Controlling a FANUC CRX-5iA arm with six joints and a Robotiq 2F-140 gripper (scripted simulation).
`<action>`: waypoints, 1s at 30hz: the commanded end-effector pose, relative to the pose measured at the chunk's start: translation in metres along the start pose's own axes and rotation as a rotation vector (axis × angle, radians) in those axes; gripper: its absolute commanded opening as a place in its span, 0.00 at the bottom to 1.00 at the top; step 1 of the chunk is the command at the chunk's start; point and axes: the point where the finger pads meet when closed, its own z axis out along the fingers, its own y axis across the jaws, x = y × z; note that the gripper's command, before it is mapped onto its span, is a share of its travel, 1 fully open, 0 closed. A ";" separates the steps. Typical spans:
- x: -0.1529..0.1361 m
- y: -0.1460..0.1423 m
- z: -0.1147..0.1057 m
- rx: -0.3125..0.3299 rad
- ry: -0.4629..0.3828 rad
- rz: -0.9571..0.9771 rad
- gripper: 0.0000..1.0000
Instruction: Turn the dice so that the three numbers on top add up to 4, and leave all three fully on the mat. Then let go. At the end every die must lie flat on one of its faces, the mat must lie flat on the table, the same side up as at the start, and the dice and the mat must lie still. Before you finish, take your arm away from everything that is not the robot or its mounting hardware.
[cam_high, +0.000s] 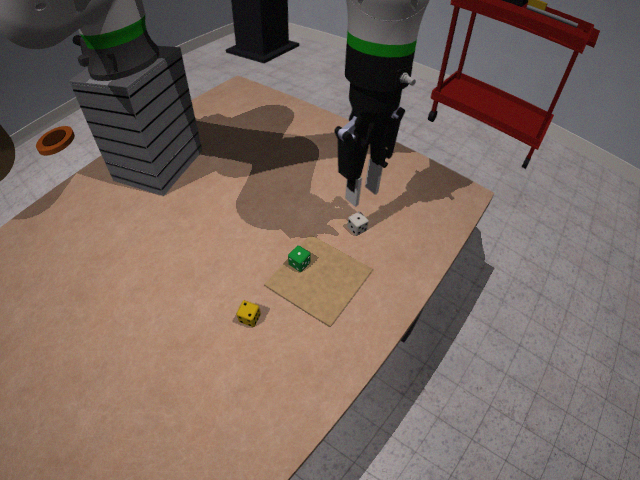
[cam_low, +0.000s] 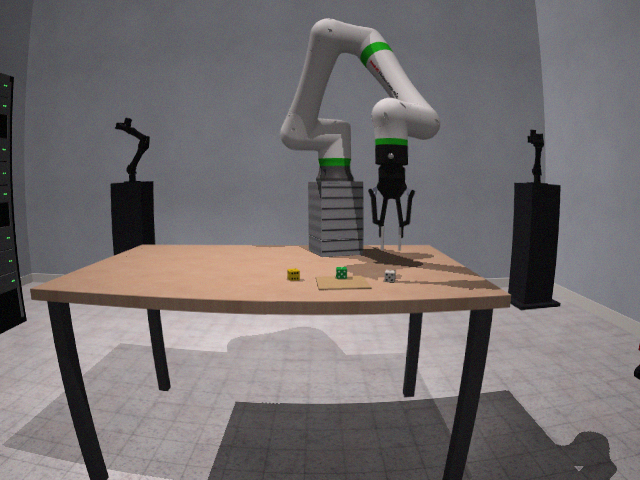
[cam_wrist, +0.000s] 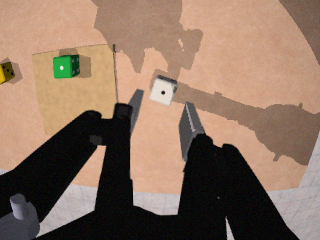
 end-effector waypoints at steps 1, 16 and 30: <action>0.000 0.000 0.000 0.000 0.000 0.000 0.28; 0.000 0.000 0.001 0.000 0.000 0.000 0.28; 0.000 0.000 0.013 0.000 -0.001 0.000 0.28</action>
